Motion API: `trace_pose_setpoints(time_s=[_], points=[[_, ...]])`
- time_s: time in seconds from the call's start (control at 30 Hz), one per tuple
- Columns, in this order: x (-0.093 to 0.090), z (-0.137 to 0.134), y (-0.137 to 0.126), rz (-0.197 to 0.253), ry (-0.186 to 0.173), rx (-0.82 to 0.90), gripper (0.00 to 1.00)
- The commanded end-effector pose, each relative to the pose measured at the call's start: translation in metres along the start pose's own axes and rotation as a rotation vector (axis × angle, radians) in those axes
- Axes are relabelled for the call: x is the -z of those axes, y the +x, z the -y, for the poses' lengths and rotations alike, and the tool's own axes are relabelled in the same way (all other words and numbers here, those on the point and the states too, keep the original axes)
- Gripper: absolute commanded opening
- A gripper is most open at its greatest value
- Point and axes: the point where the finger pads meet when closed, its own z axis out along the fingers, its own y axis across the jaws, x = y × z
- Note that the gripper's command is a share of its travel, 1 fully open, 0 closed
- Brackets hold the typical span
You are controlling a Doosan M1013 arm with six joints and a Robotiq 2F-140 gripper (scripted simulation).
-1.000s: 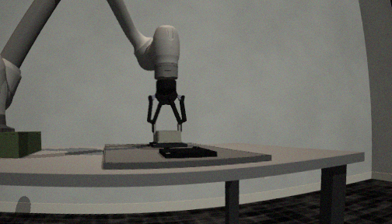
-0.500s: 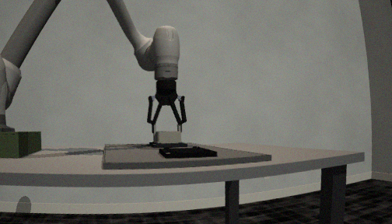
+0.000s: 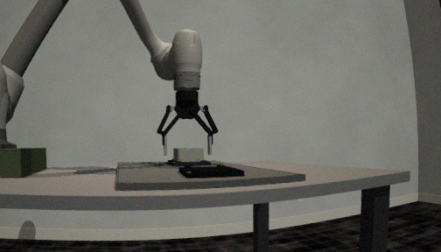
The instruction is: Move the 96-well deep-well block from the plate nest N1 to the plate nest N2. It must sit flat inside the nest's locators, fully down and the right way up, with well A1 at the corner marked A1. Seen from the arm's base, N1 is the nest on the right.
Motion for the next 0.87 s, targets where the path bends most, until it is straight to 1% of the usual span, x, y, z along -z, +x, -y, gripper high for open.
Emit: trace_pose_setpoints(time_s=[0.0, 0.4, 0.83], points=[[0.000, 0.000, 0.000, 0.000, 0.000, 0.000, 1.00], [0.000, 0.000, 0.000, 0.000, 0.000, 0.000, 1.00], [0.035, 0.000, 0.000, 0.000, 0.000, 0.000, 1.00]])
